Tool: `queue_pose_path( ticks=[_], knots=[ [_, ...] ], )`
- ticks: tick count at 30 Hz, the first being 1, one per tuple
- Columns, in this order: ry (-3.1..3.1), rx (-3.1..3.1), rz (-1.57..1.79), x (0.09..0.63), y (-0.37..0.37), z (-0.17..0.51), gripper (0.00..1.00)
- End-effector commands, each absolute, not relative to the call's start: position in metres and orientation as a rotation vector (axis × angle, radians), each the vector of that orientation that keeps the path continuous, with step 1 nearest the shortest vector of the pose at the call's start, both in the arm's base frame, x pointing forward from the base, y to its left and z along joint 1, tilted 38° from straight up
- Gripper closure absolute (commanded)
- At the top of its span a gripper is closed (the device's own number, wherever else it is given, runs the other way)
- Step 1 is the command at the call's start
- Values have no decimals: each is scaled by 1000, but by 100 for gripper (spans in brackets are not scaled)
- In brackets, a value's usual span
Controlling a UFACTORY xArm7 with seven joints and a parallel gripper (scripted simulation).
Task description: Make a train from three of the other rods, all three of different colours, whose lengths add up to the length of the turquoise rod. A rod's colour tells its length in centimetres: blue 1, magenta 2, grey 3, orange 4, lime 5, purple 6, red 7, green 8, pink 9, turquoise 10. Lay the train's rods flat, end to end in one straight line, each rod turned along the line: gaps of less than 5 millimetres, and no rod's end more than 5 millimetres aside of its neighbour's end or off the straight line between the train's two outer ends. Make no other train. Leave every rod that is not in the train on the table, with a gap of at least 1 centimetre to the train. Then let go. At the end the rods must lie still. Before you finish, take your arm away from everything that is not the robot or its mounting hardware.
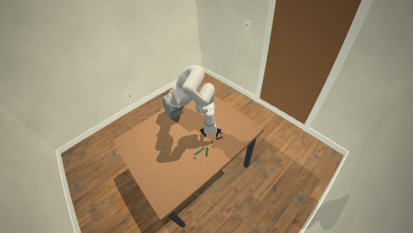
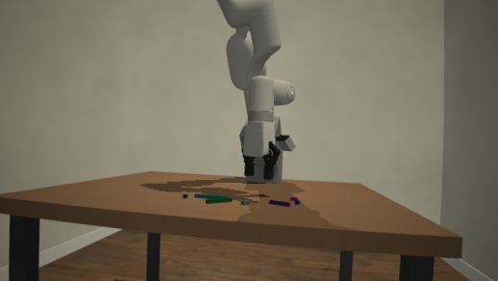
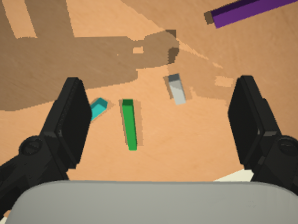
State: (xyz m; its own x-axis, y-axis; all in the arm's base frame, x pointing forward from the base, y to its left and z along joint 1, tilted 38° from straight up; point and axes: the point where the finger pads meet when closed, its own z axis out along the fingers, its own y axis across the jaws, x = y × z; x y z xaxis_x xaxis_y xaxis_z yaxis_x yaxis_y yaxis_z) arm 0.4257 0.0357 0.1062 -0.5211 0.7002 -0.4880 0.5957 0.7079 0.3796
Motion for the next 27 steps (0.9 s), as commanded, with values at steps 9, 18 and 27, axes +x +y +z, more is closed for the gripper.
queue_pose_path(
  ticks=[9,18,27],
  knots=[
    [2304,929,205,429,33,108,0],
    [2394,595,112,444,10,116,0],
    [2437,315,26,453,-11,121,0]
  ],
)
